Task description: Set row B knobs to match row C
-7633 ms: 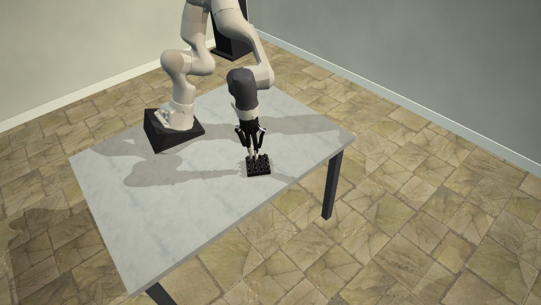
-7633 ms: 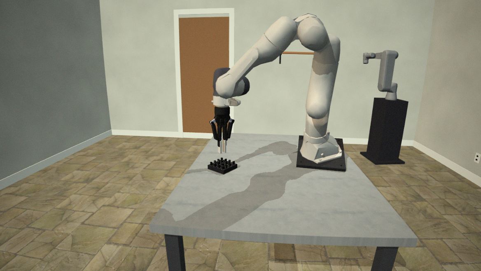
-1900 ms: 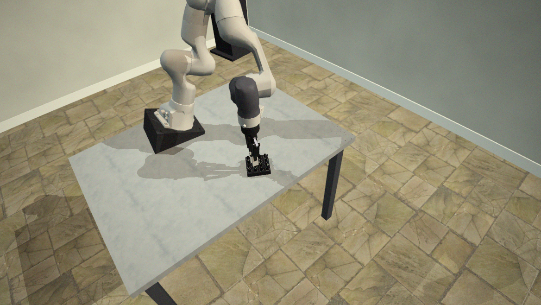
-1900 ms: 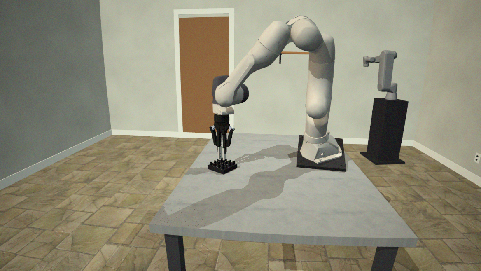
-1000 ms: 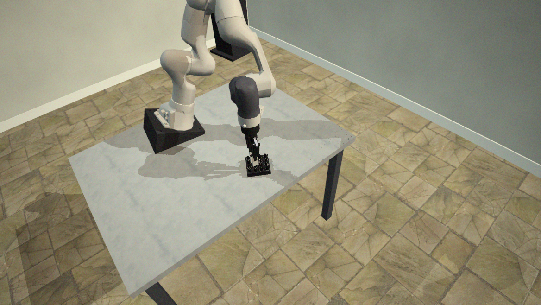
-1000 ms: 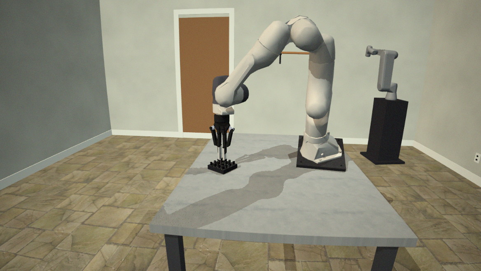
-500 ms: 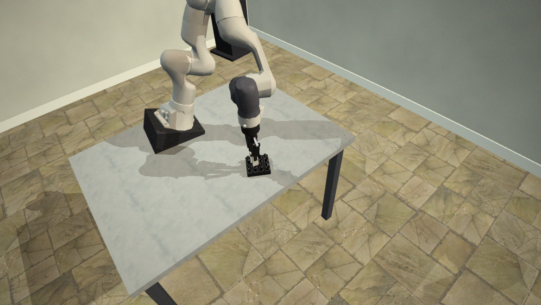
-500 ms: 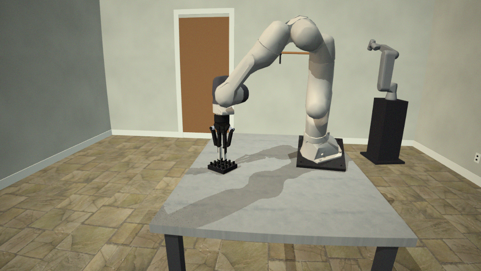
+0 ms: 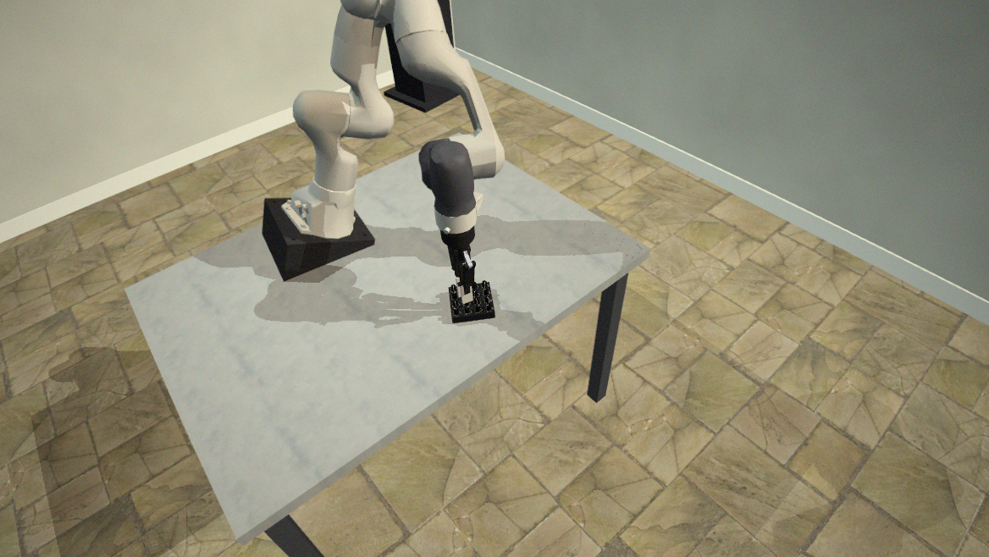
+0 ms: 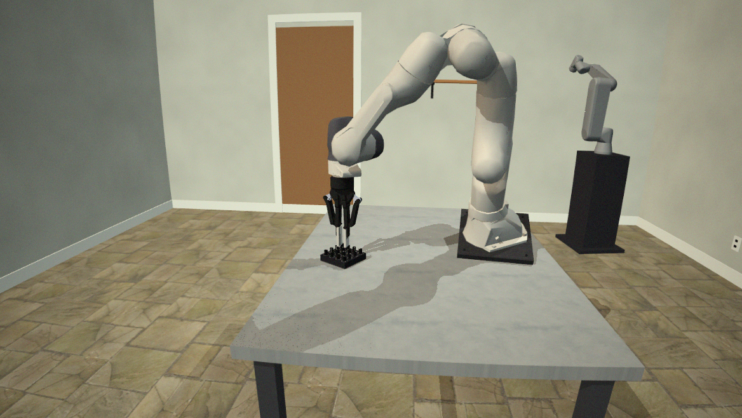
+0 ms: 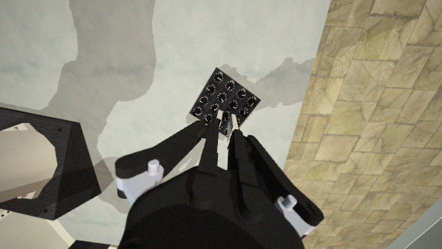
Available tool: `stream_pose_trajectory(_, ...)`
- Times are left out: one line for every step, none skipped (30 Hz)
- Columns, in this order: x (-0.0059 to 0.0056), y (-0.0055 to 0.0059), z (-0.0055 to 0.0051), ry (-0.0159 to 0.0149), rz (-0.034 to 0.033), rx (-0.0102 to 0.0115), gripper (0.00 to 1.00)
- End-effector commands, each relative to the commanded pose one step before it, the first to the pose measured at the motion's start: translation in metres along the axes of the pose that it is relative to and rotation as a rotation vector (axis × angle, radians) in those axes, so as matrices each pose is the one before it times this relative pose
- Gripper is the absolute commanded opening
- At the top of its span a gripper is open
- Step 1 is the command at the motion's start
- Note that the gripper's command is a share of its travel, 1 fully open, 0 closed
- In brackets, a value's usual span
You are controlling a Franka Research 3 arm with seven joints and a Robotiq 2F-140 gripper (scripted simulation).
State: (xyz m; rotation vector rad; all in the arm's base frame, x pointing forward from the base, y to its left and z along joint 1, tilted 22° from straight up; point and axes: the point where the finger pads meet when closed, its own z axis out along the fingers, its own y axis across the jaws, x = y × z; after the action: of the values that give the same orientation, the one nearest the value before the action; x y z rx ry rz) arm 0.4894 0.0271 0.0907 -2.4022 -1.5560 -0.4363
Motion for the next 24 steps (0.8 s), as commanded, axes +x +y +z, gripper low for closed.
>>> stream_pose_trajectory(0.00141,-0.00035,0.00061,0.0011,-0.00293,-0.00192,0.12)
stream_pose_trajectory(0.0,0.0,0.0,0.0,0.0,0.0,0.12)
stream_pose_trajectory(0.0,0.0,0.0,0.0,0.0,0.0,0.12)
stream_pose_trajectory(0.0,0.0,0.0,0.0,0.0,0.0,0.12)
stream_pose_trajectory(0.0,0.0,0.0,0.0,0.0,0.0,0.12)
stream_pose_trajectory(0.0,0.0,0.0,0.0,0.0,0.0,0.12)
stream_pose_trajectory(0.0,0.0,0.0,0.0,0.0,0.0,0.12)
stream_pose_trajectory(0.0,0.0,0.0,0.0,0.0,0.0,0.12)
stream_pose_trajectory(0.0,0.0,0.0,0.0,0.0,0.0,0.12)
stream_pose_trajectory(0.0,0.0,0.0,0.0,0.0,0.0,0.12)
stream_pose_trajectory(0.0,0.0,0.0,0.0,0.0,0.0,0.12)
stream_pose_trajectory(0.0,0.0,0.0,0.0,0.0,0.0,0.12)
stream_pose_trajectory(0.0,0.0,0.0,0.0,0.0,0.0,0.12)
stream_pose_trajectory(0.0,0.0,0.0,0.0,0.0,0.0,0.12)
stream_pose_trajectory(0.0,0.0,0.00002,0.0,0.0,0.0,0.12)
stream_pose_trajectory(0.0,0.0,0.00006,0.0,0.0,0.0,0.12)
stream_pose_trajectory(0.0,0.0,0.00012,0.0,0.0,0.0,0.12)
stream_pose_trajectory(0.0,0.0,0.00019,0.0,0.0,0.0,0.12)
stream_pose_trajectory(0.0,0.0,0.00028,0.0,0.0,0.0,0.12)
stream_pose_trajectory(0.0,0.0,0.00037,0.0,0.0,0.0,0.12)
stream_pose_trajectory(0.0,0.0,0.00046,0.0,0.0,0.0,0.12)
stream_pose_trajectory(0.0,0.0,0.00054,0.0,0.0,0.0,0.12)
stream_pose_trajectory(0.0,0.0,0.00063,0.0,0.0,0.0,0.12)
stream_pose_trajectory(0.0,0.0,0.0007,0.0,0.0,0.0,0.12)
